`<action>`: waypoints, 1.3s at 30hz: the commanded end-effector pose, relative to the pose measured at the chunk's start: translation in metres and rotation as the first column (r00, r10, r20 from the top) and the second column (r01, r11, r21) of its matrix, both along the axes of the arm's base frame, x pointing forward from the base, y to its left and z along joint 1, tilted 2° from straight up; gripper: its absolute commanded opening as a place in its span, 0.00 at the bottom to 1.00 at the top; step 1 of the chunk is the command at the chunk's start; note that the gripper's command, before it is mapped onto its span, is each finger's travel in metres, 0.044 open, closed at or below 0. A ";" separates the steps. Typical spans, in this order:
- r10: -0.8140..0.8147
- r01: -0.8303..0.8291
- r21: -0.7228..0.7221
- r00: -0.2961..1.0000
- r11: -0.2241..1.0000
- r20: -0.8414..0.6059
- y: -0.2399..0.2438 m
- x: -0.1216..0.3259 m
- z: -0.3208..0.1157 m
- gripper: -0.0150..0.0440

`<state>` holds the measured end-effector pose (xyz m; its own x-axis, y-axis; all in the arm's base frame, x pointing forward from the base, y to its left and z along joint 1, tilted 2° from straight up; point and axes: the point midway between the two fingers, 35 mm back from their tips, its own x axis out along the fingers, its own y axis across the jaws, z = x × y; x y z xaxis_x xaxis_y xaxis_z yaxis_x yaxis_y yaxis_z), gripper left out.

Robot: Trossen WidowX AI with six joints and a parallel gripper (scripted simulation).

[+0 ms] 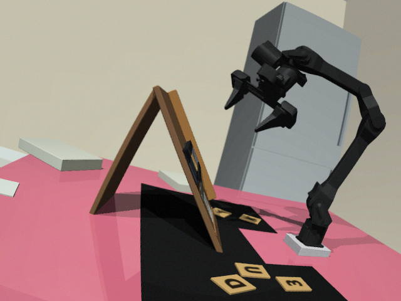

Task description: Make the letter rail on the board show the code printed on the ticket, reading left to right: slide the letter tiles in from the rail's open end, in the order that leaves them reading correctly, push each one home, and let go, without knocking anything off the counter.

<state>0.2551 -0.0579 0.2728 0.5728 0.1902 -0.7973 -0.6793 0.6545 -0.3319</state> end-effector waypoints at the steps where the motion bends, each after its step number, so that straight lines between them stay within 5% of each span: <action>1: 0.362 -0.306 -0.254 0.907 0.918 0.215 0.019 -0.032 0.031 1.00; 22: 0.362 -0.306 -0.254 0.907 0.918 0.215 0.019 -0.032 0.031 1.00; 24: 0.315 -0.270 -0.218 0.927 0.938 0.205 0.015 -0.030 0.028 0.91; 26: 0.170 -0.152 -0.115 0.972 0.982 0.162 0.003 -0.025 0.018 0.83; 30: -0.221 0.221 0.115 0.975 0.969 -0.012 -0.027 -0.017 -0.009 0.83; 35: -0.618 0.679 0.253 0.733 0.689 -0.285 -0.065 -0.013 -0.045 0.83; 39: -0.721 0.819 0.257 0.573 0.513 -0.389 -0.080 -0.013 -0.061 0.83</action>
<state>0.2386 -0.0908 0.2626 0.6077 0.1316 -0.7832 -0.4368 0.8790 -0.1912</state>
